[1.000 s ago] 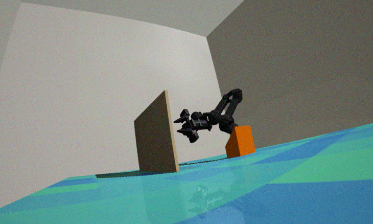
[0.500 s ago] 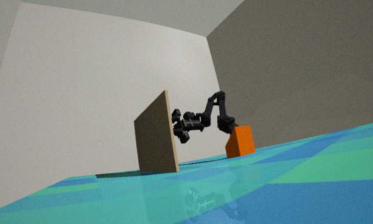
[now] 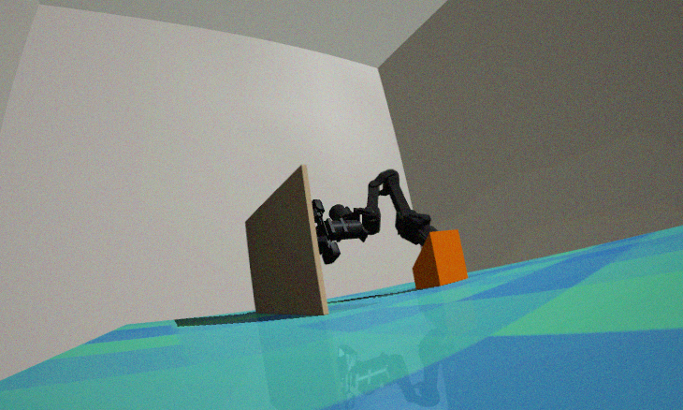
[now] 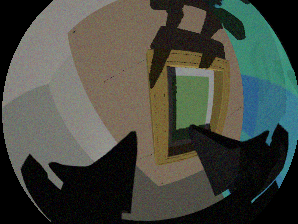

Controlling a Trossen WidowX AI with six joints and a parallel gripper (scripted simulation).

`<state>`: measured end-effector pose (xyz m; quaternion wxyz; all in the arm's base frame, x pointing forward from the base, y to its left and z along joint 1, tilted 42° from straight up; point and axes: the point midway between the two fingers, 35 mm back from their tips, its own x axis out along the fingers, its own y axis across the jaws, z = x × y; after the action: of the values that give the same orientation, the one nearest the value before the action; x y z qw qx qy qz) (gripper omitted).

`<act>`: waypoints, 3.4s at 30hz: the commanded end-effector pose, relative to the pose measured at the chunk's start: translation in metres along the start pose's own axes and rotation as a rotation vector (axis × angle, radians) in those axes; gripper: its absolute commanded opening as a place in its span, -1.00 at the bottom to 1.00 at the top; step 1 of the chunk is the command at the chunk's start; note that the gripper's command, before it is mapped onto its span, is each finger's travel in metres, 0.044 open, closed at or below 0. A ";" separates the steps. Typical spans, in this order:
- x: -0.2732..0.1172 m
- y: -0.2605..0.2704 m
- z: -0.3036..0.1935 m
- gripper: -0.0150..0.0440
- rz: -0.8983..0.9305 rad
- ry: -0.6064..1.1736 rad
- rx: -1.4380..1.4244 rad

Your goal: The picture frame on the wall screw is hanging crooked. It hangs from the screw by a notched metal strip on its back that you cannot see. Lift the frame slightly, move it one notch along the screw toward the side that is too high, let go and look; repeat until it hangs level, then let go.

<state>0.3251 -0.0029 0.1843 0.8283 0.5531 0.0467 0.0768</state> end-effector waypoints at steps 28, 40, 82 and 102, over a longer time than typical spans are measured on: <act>0.038 0.001 0.001 0.39 0.003 -0.004 0.003; 0.041 0.001 0.001 0.39 0.003 -0.004 0.003; 0.041 0.001 0.001 -0.49 0.003 -0.004 0.003; 0.041 0.005 0.001 -0.49 0.003 -0.004 0.003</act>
<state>0.3650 0.0040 0.1855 0.8280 0.5539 0.0467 0.0734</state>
